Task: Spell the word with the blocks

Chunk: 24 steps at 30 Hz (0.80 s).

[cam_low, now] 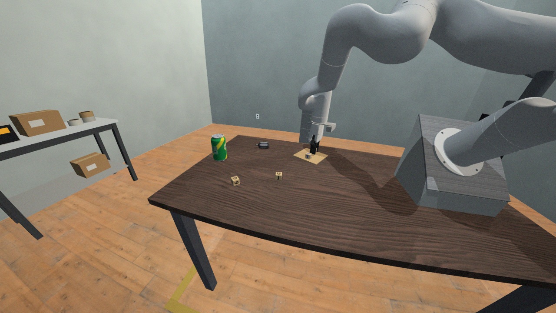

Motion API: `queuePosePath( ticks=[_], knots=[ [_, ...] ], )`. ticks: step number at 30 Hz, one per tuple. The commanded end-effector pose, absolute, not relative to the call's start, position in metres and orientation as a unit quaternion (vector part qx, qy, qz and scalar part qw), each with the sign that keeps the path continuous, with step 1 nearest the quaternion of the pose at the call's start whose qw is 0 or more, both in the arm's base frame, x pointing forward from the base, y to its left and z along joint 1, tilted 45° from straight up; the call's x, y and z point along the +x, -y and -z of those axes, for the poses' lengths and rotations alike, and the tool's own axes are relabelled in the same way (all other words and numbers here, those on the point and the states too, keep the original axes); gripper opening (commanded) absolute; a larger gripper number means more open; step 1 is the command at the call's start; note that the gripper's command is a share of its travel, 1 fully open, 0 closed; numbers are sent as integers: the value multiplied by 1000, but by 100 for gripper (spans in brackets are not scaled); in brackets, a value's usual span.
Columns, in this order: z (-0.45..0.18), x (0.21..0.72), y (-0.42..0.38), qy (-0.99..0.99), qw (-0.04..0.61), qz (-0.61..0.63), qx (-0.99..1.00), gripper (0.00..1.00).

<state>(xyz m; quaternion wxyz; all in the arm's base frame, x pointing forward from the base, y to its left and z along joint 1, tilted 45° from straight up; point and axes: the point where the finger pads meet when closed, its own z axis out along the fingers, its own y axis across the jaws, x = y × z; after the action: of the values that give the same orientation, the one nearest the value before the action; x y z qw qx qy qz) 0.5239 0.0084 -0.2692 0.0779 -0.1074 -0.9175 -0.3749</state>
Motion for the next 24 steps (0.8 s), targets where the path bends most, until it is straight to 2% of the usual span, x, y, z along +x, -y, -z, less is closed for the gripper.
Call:
queuePosePath(
  ticks=[1,15,24],
  knots=[
    [269,525,-8,918,77,375,-108,43],
    [266,525,-5,918,77,375,-108,43],
    [241,527,20,918,77,375,-108,43]
  ],
)
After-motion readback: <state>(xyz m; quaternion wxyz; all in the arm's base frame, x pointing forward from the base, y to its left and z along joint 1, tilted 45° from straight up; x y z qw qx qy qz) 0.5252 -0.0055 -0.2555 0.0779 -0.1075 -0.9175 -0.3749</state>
